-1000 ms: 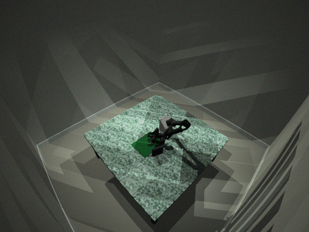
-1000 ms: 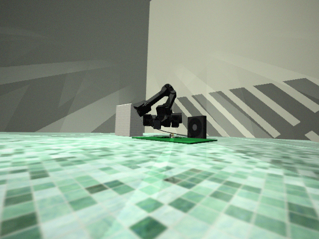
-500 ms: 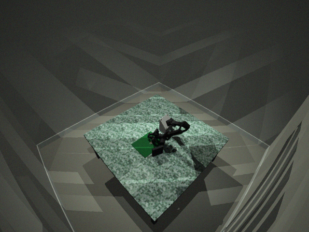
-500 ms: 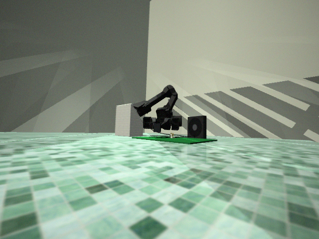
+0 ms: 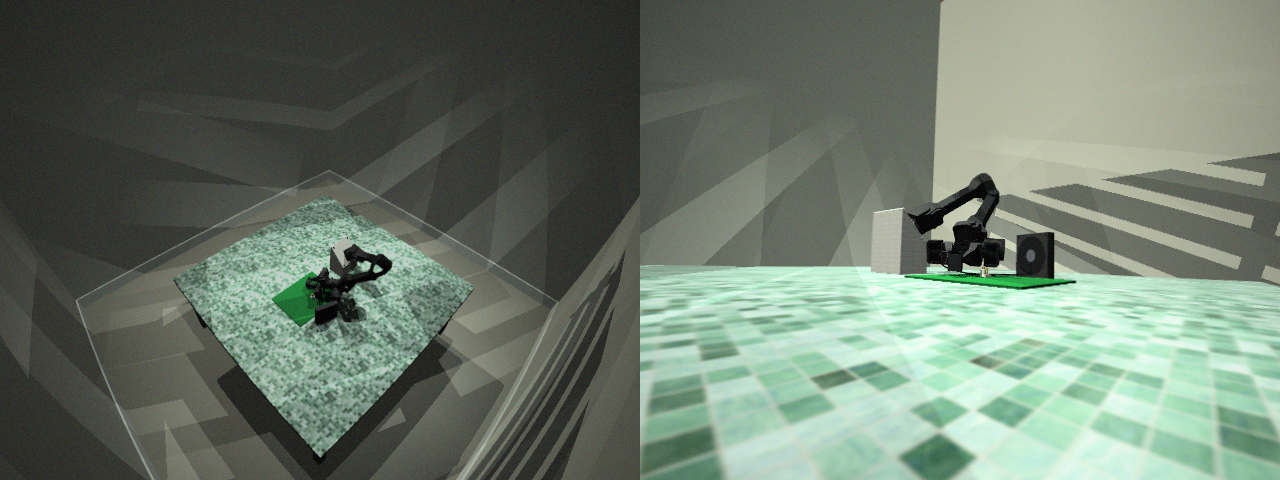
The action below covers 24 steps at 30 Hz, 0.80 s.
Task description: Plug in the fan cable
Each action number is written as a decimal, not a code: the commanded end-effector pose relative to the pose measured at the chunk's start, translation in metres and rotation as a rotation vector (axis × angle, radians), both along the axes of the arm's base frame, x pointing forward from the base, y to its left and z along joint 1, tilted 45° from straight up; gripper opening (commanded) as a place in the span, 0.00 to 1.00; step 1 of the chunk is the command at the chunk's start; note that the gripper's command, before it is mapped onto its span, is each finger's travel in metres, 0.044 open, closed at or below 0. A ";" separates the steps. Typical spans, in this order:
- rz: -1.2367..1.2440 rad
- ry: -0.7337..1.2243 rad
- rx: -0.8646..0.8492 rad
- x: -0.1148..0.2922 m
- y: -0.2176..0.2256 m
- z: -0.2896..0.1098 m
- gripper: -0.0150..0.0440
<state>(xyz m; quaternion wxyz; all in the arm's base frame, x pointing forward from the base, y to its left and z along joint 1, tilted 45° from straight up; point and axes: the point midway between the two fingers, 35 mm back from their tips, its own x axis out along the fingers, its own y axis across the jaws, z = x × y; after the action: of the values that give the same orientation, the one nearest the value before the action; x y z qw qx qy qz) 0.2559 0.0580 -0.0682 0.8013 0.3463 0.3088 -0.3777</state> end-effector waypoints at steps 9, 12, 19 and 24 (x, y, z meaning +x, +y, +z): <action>-0.005 -0.002 -0.003 -0.001 0.007 -0.008 0.25; -0.005 -0.002 -0.003 -0.001 0.009 -0.010 0.25; 0.000 0.001 0.000 -0.001 0.007 -0.008 0.25; 0.000 0.001 0.000 -0.001 0.007 -0.008 0.25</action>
<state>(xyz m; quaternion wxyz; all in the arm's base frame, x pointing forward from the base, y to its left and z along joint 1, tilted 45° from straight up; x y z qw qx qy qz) 0.2546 0.0655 -0.0761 0.8009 0.3464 0.3088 -0.3784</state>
